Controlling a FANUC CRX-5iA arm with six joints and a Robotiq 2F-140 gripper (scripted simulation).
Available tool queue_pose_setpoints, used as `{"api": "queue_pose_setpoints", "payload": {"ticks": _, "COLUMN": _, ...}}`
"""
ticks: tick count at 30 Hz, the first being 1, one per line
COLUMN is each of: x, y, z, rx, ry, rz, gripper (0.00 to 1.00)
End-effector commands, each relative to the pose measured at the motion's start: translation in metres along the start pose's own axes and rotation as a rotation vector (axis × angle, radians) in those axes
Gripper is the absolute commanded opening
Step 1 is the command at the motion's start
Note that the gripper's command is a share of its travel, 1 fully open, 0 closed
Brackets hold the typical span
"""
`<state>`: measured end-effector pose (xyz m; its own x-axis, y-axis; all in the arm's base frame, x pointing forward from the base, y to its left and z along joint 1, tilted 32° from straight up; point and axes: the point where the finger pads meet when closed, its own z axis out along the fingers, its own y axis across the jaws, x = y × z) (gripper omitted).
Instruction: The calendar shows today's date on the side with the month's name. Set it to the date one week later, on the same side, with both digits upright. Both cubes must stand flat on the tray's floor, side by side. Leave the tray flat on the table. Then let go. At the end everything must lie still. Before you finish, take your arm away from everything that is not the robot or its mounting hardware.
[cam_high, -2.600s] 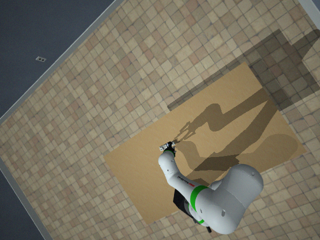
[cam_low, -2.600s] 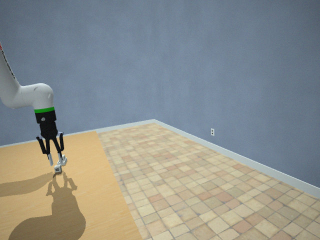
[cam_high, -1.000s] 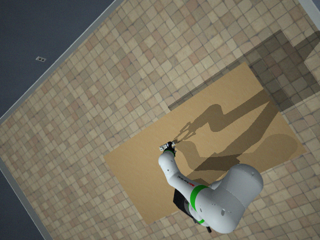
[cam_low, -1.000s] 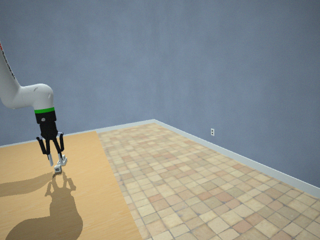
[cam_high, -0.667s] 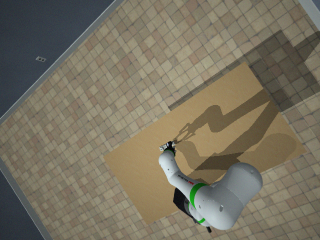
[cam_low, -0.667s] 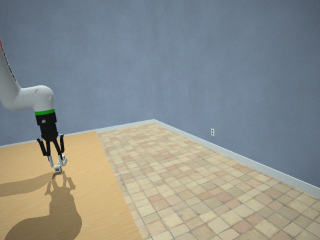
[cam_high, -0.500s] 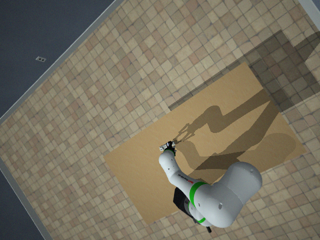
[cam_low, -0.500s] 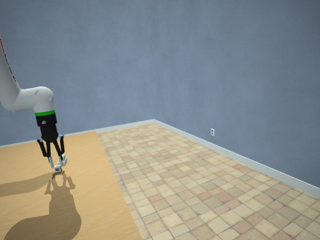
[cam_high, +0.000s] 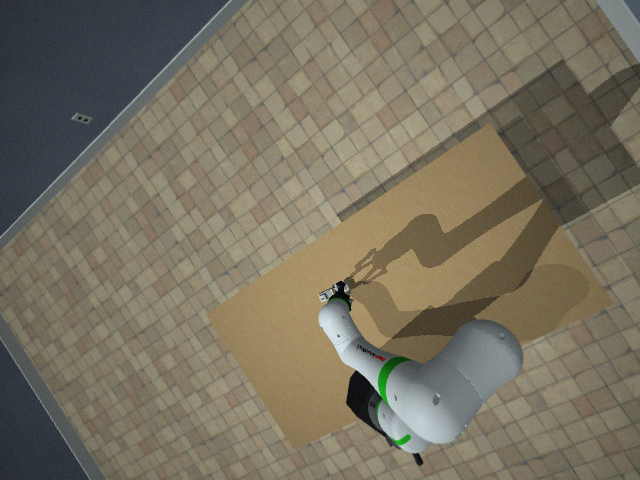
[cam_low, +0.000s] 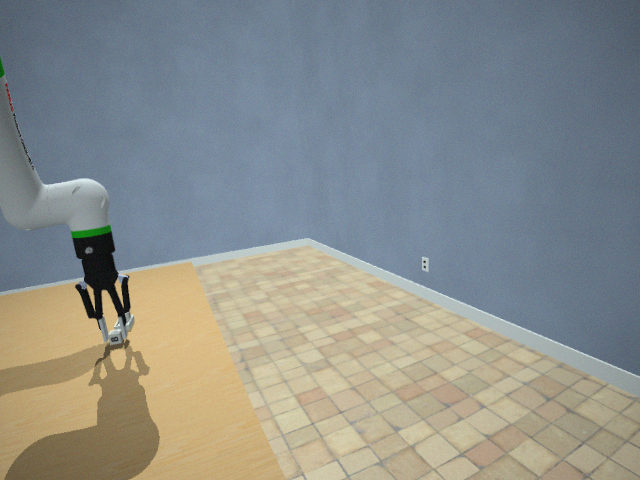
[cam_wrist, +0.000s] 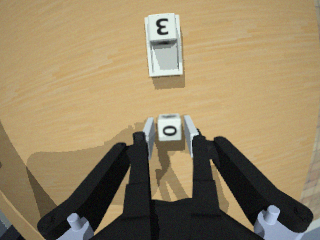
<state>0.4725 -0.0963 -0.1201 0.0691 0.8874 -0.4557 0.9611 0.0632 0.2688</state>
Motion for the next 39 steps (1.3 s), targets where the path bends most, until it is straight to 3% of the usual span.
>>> {"api": "queue_pose_setpoints", "payload": {"ticks": 1, "x": 0.0001, "y": 0.0001, "z": 0.0, "rx": 0.0, "ry": 0.0, "rz": 0.0, "gripper": 0.28}}
{"api": "queue_pose_setpoints", "payload": {"ticks": 34, "x": 0.0001, "y": 0.0001, "z": 0.0, "rx": 0.0, "ry": 0.0, "rz": 0.0, "gripper": 0.28}}
{"api": "queue_pose_setpoints", "payload": {"ticks": 35, "x": 0.0001, "y": 0.0001, "z": 0.0, "rx": 0.0, "ry": 0.0, "rz": 0.0, "gripper": 0.16}}
{"api": "queue_pose_setpoints", "payload": {"ticks": 39, "x": 0.0001, "y": 0.0001, "z": 0.0, "rx": 0.0, "ry": 0.0, "rz": 0.0, "gripper": 0.16}}
